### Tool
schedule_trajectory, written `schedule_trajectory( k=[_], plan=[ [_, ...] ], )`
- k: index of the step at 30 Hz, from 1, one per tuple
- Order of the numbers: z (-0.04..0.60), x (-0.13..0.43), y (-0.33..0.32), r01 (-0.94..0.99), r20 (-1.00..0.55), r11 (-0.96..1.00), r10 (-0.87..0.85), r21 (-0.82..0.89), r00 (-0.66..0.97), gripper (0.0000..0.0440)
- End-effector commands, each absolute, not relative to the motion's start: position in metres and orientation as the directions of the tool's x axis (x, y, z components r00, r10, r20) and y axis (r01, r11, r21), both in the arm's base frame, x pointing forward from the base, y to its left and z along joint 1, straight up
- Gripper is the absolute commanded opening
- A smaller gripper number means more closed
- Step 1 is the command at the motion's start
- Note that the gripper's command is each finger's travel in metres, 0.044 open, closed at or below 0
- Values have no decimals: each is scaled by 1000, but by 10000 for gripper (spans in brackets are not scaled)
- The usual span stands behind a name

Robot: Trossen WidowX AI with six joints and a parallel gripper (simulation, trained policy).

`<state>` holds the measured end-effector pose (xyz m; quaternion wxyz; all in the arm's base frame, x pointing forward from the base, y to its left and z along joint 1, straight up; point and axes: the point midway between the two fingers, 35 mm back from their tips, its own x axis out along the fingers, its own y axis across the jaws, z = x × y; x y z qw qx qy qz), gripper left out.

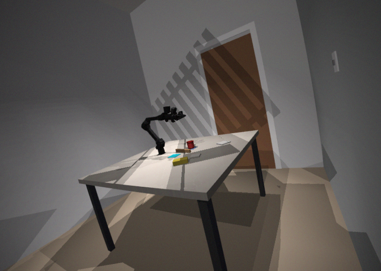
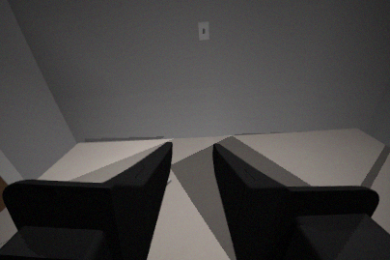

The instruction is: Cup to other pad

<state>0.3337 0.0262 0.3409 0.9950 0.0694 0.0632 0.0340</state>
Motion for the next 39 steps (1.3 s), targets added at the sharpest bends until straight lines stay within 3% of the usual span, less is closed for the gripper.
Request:
schedule_trajectory(
  k=[1, 14, 39],
  plan=[
    [342, 338, 30, -55, -160, 981, 85, 184, 984, 142],
    [339, 348, 47, -24, -302, 948, 125, 318, 945, 124],
    [321, 356, 80, 194, -588, 831, 185, 521, 787, 140]
  ],
)
